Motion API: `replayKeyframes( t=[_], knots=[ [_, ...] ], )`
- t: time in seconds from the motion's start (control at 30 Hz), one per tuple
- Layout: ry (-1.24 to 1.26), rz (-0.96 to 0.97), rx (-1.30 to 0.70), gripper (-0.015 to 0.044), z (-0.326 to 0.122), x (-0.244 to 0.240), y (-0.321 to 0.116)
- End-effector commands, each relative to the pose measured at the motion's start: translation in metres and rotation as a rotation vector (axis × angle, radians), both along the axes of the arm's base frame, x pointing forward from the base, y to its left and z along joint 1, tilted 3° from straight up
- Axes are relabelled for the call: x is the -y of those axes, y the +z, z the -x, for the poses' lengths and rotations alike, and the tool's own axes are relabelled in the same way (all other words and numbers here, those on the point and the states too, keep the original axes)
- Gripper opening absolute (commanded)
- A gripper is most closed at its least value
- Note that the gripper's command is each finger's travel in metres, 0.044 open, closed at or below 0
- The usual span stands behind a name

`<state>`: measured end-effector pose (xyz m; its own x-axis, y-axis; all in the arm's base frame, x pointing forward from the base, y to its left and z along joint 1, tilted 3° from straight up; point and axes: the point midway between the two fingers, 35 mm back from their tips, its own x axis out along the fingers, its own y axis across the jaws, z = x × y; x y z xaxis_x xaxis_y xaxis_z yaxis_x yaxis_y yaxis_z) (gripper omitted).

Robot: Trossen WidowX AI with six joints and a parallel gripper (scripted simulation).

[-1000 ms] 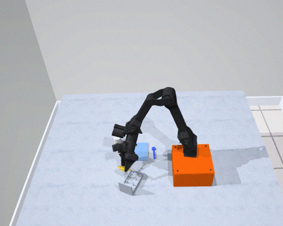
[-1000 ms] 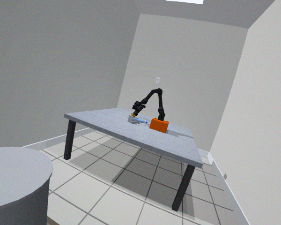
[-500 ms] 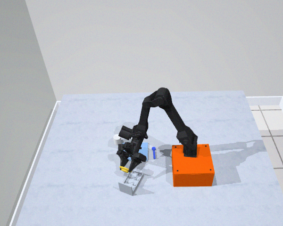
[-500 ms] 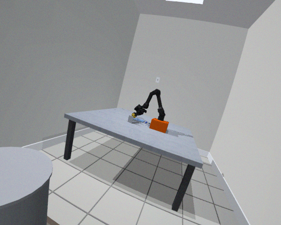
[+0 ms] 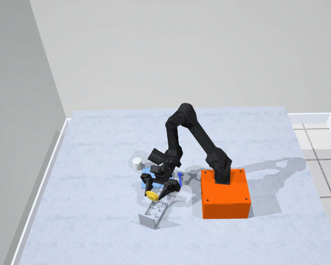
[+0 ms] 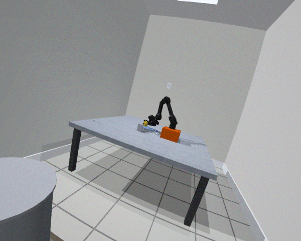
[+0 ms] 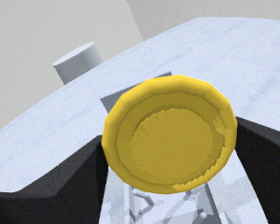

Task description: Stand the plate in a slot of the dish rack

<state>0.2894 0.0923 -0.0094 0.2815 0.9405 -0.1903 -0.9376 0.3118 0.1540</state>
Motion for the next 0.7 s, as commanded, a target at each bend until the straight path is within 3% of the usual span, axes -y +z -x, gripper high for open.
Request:
replayKeyframes(
  t=[0.0, 0.17, 0.67],
  knots=[
    [0.025, -0.041, 0.105, 0.0000, 0.011, 0.001, 0.003],
    [0.050, -0.084, 0.244, 0.0000, 0.022, 0.004, 0.008],
    [0.051, -0.083, 0.247, 0.0000, 0.020, 0.003, 0.001]
  ],
)
